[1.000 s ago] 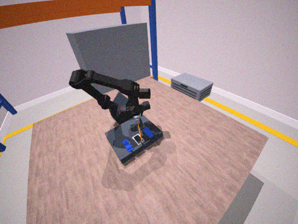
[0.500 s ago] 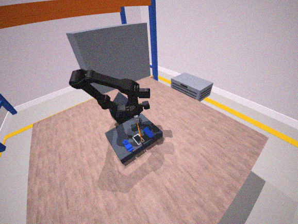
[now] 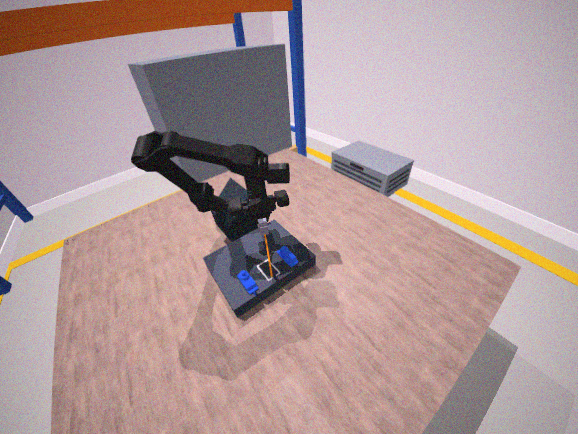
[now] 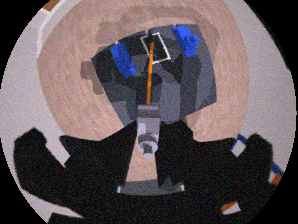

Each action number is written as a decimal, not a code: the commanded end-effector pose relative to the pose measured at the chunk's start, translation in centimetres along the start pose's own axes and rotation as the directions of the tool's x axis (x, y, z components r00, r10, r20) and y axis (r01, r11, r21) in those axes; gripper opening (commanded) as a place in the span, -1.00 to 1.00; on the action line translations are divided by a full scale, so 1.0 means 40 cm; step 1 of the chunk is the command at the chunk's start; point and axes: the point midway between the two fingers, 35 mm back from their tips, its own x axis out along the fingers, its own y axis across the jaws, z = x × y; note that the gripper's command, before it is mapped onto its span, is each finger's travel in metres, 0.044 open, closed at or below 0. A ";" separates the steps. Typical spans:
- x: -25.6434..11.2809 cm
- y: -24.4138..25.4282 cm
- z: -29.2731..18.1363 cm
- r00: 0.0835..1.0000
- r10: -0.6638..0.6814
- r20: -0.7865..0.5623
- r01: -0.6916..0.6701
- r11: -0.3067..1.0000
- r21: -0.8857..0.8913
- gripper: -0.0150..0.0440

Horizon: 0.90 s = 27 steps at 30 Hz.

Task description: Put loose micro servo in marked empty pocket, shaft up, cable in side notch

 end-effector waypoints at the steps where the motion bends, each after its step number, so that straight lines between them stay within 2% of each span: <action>1: -0.006 0.023 0.021 1.000 0.009 0.002 -0.009 1.000 0.002 -0.49; 11: -0.007 0.048 0.058 1.000 0.010 0.003 -0.010 1.000 0.002 -0.49; 27: -0.005 -0.122 0.136 1.000 0.006 0.004 -0.006 1.000 0.002 -0.49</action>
